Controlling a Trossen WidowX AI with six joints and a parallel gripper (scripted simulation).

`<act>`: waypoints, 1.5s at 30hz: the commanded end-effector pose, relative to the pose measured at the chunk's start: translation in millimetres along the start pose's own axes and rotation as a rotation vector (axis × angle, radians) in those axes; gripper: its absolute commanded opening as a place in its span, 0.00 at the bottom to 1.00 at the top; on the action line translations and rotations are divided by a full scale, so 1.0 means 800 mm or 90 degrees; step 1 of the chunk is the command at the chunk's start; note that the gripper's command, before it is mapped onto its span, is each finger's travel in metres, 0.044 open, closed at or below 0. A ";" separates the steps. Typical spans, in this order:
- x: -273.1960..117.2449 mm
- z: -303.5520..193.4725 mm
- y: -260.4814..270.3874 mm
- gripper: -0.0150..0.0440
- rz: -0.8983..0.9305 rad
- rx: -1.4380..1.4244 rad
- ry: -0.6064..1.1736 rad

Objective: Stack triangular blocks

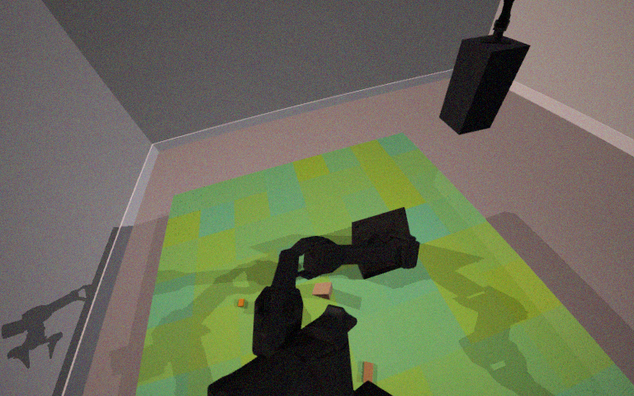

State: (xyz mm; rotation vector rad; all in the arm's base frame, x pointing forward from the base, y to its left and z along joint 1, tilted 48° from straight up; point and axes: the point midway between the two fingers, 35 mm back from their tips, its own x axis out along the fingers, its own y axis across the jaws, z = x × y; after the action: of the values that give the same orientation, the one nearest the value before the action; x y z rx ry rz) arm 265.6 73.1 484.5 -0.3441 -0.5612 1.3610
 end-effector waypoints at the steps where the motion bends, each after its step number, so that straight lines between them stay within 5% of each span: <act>1: -0.002 0.002 0.001 0.98 -0.003 0.001 0.000; 10: -0.066 0.085 0.079 1.00 -0.104 0.054 0.013; 21: -0.035 0.092 0.211 1.00 -0.164 0.169 0.112; 34: 0.022 -0.069 0.302 1.00 -0.312 0.467 0.341; 45: -0.025 -0.255 0.349 1.00 -0.599 0.881 0.483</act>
State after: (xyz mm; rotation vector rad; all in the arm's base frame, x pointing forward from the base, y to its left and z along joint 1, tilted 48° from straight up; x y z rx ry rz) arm 140.3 134.0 201.8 0.3632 0.6896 0.5215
